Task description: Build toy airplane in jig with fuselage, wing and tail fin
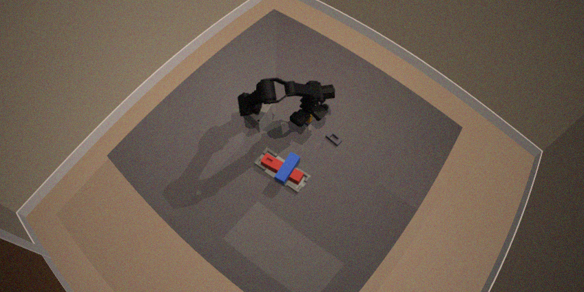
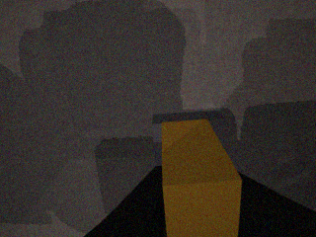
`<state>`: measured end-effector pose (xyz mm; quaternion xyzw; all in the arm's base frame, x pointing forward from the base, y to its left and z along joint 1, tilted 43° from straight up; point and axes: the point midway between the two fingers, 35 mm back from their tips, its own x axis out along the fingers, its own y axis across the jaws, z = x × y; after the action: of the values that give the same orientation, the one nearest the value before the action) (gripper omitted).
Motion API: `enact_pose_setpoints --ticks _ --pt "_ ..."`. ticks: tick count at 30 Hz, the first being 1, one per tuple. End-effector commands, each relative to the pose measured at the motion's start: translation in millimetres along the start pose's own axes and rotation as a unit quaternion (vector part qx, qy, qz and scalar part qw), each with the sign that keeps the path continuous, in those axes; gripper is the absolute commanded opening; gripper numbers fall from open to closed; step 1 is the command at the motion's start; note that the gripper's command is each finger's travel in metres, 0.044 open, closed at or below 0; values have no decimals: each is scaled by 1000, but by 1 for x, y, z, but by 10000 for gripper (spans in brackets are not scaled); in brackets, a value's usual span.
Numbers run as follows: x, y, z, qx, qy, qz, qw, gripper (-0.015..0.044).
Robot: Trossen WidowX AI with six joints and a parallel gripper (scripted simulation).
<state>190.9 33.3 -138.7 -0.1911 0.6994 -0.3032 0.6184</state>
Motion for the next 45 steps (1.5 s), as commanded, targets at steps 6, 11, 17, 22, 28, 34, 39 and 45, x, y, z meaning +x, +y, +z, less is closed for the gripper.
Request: enact_pose_setpoints --ticks 6,11,17,22,28,34,39,45 --pt "-21 11 9 -2 -16 21 1000 0" --pt "-35 11 10 -2 -13 19 1000 0" --pt "-52 11 10 -2 -9 16 1000 0" --pt "-67 10 9 -1 -6 13 1000 0" --pt "-85 8 8 -1 -3 9 1000 0" --pt "-102 5 6 0 0 5 1000 0" --pt "-117 2 3 1 3 1 1000 0" --pt "-130 -1 0 1 5 -2 1000 0"
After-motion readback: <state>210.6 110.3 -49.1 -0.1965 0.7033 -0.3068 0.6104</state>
